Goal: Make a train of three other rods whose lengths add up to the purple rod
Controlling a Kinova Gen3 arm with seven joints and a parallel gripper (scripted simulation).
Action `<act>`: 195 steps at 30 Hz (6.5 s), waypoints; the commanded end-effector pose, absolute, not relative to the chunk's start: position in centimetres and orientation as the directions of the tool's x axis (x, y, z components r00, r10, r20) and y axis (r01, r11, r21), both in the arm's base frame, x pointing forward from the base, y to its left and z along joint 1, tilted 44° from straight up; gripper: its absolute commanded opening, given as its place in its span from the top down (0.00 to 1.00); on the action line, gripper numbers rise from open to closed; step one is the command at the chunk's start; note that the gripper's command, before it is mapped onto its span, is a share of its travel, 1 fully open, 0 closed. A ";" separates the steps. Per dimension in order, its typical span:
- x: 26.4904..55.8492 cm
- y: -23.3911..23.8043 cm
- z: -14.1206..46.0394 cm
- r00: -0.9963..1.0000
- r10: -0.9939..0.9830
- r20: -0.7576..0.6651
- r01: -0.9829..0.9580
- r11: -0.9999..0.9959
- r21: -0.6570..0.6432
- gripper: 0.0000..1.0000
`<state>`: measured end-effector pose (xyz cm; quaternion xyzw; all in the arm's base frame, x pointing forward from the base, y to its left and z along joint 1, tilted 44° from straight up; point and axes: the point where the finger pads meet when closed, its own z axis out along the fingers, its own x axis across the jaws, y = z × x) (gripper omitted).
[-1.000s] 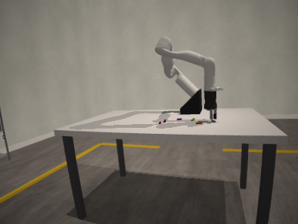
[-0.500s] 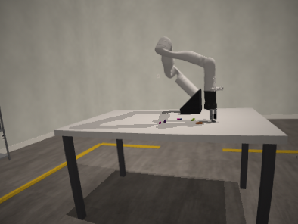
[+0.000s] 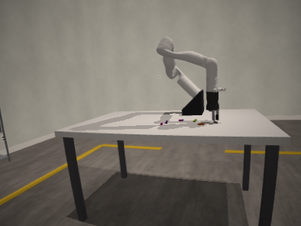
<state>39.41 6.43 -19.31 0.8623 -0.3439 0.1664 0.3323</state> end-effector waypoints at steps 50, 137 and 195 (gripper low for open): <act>39.5 6.6 -19.3 0.708 -0.483 0.516 -0.704 -0.544 0.457 0.46; 39.6 5.4 -20.5 0.708 -0.483 0.516 -0.704 -0.544 0.457 0.76; 39.0 12.3 -13.3 0.709 -0.482 0.515 -0.702 -0.545 0.458 0.76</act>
